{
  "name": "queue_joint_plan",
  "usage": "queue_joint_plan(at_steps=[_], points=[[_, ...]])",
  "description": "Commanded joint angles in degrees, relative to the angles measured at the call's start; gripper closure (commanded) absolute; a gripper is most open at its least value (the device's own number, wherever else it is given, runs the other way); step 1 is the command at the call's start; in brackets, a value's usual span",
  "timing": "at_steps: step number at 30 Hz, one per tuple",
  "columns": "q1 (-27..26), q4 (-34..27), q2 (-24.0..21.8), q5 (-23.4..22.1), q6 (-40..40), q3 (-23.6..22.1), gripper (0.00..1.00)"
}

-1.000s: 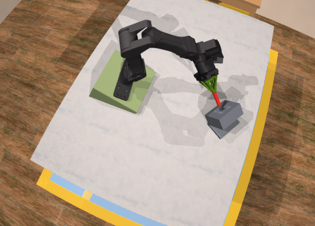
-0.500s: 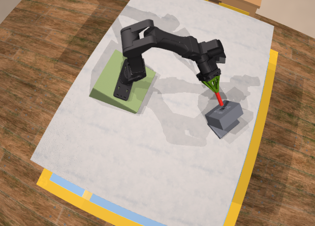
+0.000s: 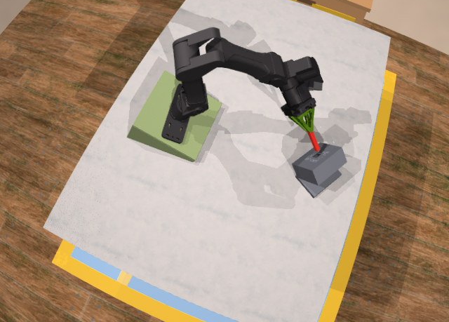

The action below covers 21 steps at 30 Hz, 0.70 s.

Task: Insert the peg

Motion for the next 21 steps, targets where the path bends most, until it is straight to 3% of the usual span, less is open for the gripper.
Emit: queue_joint_plan(at_steps=[1,10,21], points=[[-0.85,1.76,0.40,-0.48,-0.53,-0.56,1.00],[-2.12,3.66,1.04,-1.57,-1.55,-1.03,1.00],[0.79,-0.72,-1.30,0.89,0.69,-0.65,1.00]])
